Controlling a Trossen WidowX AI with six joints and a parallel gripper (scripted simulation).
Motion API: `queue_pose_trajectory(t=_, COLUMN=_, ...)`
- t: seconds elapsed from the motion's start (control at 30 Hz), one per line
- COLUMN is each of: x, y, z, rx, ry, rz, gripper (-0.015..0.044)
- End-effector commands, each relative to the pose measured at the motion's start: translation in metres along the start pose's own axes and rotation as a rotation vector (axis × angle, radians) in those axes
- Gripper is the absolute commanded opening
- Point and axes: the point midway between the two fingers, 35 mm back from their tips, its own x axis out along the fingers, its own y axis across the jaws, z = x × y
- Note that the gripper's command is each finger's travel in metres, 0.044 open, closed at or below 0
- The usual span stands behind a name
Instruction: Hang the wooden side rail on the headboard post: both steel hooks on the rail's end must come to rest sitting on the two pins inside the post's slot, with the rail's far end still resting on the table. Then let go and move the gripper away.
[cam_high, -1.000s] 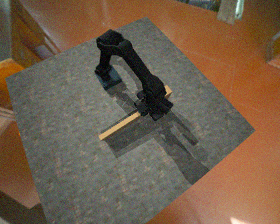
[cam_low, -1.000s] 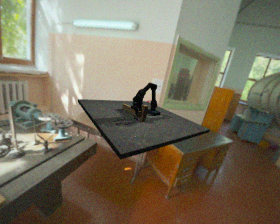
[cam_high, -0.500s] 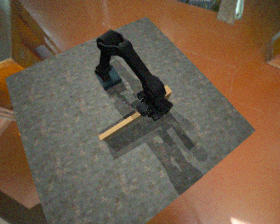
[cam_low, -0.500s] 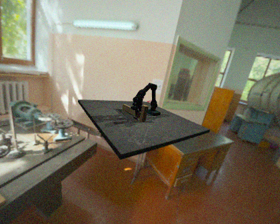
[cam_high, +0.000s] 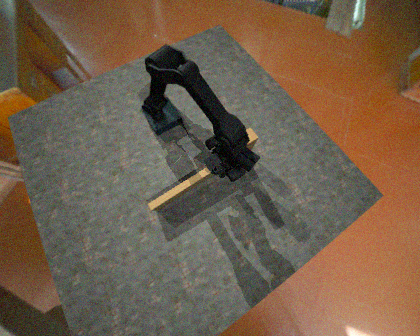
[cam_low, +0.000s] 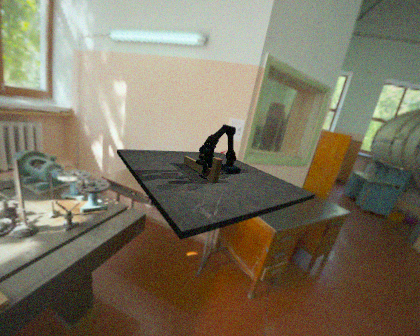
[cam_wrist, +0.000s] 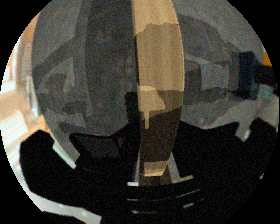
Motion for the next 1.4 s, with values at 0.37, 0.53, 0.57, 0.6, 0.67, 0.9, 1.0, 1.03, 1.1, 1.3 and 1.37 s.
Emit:
queue_pose_trajectory(t=0.37, x=0.003, y=0.001, z=-0.001, rx=-0.004, ry=0.004, rz=0.003, gripper=0.0000)
queue_pose_trajectory(t=0.53, x=0.003, y=0.001, z=-0.001, rx=-0.004, ry=0.004, rz=0.003, gripper=0.0000)
queue_pose_trajectory(t=0.57, x=0.003, y=0.001, z=-0.001, rx=-0.004, ry=0.004, rz=0.003, gripper=0.0000)
queue_pose_trajectory(t=0.6, x=0.004, y=0.001, z=-0.001, rx=-0.004, ry=0.004, rz=0.003, gripper=0.0000)
queue_pose_trajectory(t=0.67, x=0.004, y=0.001, z=-0.001, rx=-0.004, ry=0.004, rz=0.003, gripper=0.0000)
queue_pose_trajectory(t=0.9, x=0.003, y=0.000, z=0.000, rx=0.001, ry=0.000, rz=-0.001, gripper=0.0131)
queue_pose_trajectory(t=1.0, x=0.003, y=0.000, z=0.000, rx=0.001, ry=0.000, rz=-0.001, gripper=0.0210)
queue_pose_trajectory(t=1.03, x=0.003, y=0.000, z=0.000, rx=0.001, ry=0.000, rz=-0.001, gripper=0.0236)
queue_pose_trajectory(t=1.1, x=0.003, y=0.000, z=0.000, rx=0.001, ry=0.000, rz=-0.001, gripper=0.0289)
queue_pose_trajectory(t=1.3, x=-0.029, y=0.000, z=0.000, rx=-0.003, ry=0.003, rz=0.002, gripper=0.0440)
queue_pose_trajectory(t=1.37, x=-0.037, y=0.000, z=0.000, rx=-0.004, ry=0.004, rz=0.003, gripper=0.0440)
